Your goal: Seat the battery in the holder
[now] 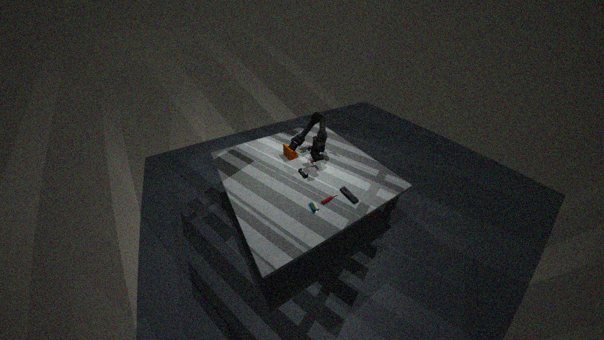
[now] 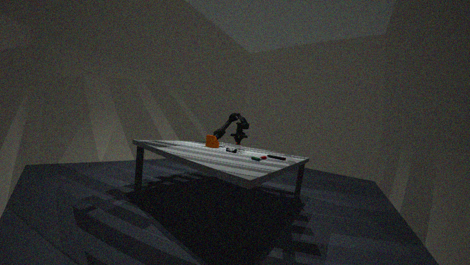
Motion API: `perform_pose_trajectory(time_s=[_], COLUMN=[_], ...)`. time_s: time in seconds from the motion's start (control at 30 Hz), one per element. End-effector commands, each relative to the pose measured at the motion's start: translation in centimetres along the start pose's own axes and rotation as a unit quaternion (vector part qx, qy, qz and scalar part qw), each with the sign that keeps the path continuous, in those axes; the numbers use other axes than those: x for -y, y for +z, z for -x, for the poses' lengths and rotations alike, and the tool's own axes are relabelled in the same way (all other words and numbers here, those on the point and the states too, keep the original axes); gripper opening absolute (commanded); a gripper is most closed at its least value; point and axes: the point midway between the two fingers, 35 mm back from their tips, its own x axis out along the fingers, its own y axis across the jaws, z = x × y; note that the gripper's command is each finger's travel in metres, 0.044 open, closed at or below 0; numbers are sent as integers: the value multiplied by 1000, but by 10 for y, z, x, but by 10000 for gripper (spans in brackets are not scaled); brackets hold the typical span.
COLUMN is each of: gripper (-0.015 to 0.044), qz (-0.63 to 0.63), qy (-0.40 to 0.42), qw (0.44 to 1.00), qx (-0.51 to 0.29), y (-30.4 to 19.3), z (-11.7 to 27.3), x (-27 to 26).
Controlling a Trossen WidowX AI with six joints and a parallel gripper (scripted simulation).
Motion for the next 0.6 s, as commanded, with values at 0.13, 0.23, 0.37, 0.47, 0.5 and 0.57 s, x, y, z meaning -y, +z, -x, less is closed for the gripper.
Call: perform_pose_trajectory(time_s=[0.13, 0.23, 0.37, 0.47, 0.5, 0.57], gripper=[71, 71, 71, 71, 71, 71], qz=[-260, -355, -475, -560, -587, -634], qy=[-1, -2, -2, -3, -3, -2], qw=[965, 935, 880, 828, 810, 773], qx=[-6, -7, -7, -7, -7, -7], y=[-44, -62, -87, -107, -113, -126], z=[6, 7, 8, 8, 8, 8], x=[26, 34, 42, 46, 48, 50])
